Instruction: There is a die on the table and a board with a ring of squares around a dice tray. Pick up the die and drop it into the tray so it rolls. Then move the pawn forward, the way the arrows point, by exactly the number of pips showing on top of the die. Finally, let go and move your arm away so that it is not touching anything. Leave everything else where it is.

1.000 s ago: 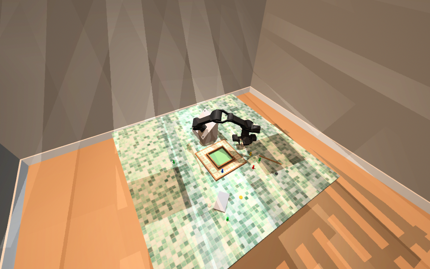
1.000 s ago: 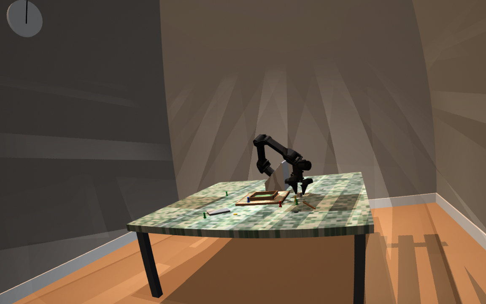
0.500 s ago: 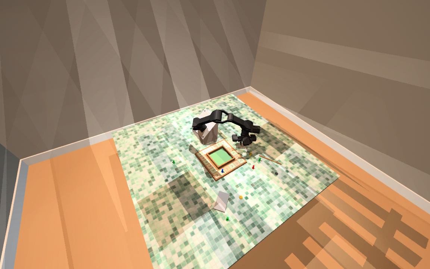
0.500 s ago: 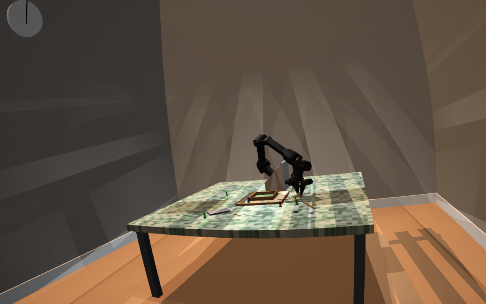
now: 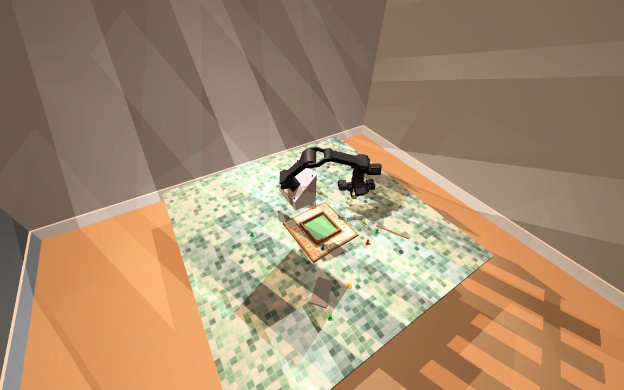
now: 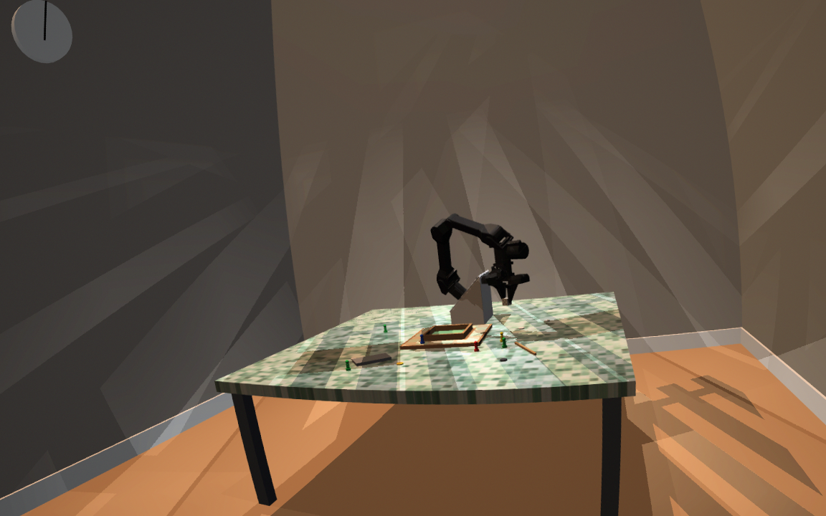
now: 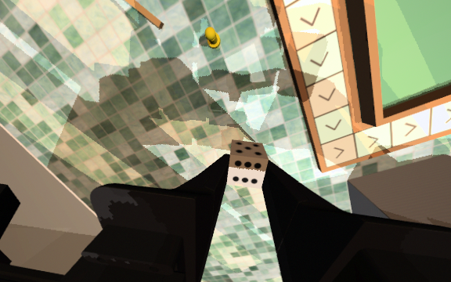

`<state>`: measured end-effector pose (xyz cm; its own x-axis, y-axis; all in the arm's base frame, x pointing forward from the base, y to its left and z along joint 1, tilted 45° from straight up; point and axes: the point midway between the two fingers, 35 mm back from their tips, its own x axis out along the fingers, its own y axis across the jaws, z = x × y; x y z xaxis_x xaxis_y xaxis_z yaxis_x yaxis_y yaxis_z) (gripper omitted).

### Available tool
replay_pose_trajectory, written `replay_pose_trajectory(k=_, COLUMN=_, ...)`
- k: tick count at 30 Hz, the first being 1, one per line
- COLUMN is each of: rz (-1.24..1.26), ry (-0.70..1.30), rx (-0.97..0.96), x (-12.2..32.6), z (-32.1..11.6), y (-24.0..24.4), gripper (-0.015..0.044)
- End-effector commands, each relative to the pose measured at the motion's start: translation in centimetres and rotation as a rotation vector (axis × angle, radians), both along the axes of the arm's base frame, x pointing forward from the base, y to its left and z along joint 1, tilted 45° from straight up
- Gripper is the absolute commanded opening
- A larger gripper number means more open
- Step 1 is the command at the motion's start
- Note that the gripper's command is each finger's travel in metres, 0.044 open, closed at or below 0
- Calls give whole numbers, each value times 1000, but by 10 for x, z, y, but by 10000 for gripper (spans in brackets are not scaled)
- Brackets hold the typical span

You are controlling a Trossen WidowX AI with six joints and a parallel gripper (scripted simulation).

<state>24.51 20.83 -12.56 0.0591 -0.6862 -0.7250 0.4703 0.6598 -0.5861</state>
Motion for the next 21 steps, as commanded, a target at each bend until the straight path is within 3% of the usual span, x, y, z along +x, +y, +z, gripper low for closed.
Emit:
replay_pose_trajectory(k=1, rz=-8, ry=-4, rx=6, x=-3, z=13, y=10, gripper=0)
replay_pose_trajectory(k=21, rz=333, ry=312, rx=-8, x=20, z=46, y=-26, gripper=0)
